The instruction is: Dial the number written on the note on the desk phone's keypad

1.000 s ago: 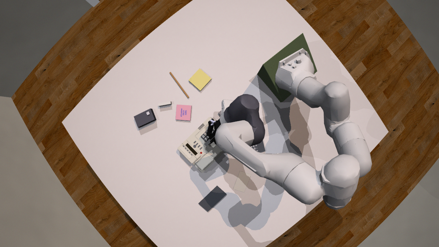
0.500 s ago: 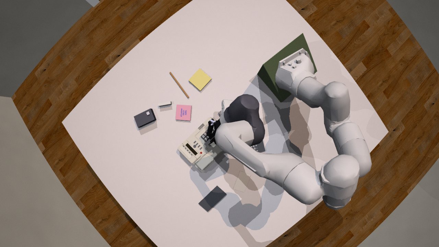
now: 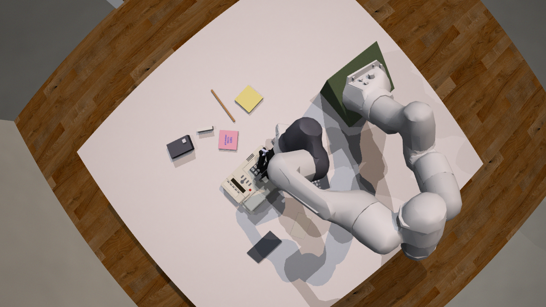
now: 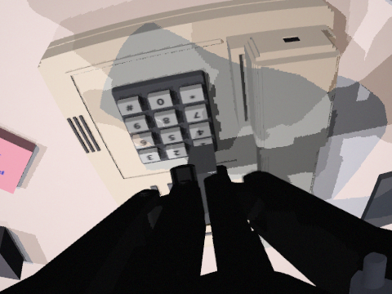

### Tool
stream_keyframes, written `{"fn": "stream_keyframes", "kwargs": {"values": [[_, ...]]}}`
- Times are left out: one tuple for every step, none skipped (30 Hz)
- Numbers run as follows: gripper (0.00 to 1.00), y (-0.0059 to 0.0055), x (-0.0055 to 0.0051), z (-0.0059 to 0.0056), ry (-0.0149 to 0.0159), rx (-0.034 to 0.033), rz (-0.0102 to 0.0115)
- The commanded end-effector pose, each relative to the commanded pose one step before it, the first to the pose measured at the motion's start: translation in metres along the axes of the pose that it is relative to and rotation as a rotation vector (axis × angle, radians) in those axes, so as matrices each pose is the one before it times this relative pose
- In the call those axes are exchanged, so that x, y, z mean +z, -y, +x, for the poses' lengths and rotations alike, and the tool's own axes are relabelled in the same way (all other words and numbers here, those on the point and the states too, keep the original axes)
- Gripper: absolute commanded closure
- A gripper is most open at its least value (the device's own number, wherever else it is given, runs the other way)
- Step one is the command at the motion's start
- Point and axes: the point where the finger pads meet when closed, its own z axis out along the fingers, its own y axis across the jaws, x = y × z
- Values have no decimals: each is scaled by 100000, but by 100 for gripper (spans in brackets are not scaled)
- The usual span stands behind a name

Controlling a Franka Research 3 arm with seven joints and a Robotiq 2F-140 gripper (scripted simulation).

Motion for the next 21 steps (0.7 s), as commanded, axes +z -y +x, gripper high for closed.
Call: {"fn": "stream_keyframes", "kwargs": {"values": [[100, -121, -18, -57, -171, -822, -249], [100, 0, -147, -102, 0, 0, 1], [100, 0, -165, -116, 0, 0, -1], [100, 0, -165, -115, 0, 0, 1], [100, 0, -148, -104, 0, 0, -1], [100, 0, -115, -81, 0, 0, 0], [100, 0, -74, -51, 0, 0, 0], [100, 0, -33, -23, 0, 0, 0], [100, 0, -6, -4, 0, 0, 0], [100, 1, -1, 1, 0, 0, 0], [100, 9, -4, 6, 0, 0, 0], [100, 21, -10, 14, 0, 0, 0], [100, 0, 0, 0, 0, 0, 0], [100, 0, 0, 0, 0, 0, 0], [100, 38, -17, 25, 0, 0, 0], [100, 56, -26, 37, 0, 0, 0], [100, 76, -35, 50, 0, 0, 0], [100, 94, -44, 63, 0, 0, 0], [100, 111, -52, 74, 0, 0, 0], [100, 125, -58, 82, 0, 0, 0], [100, 136, -63, 90, 0, 0, 0]]}}
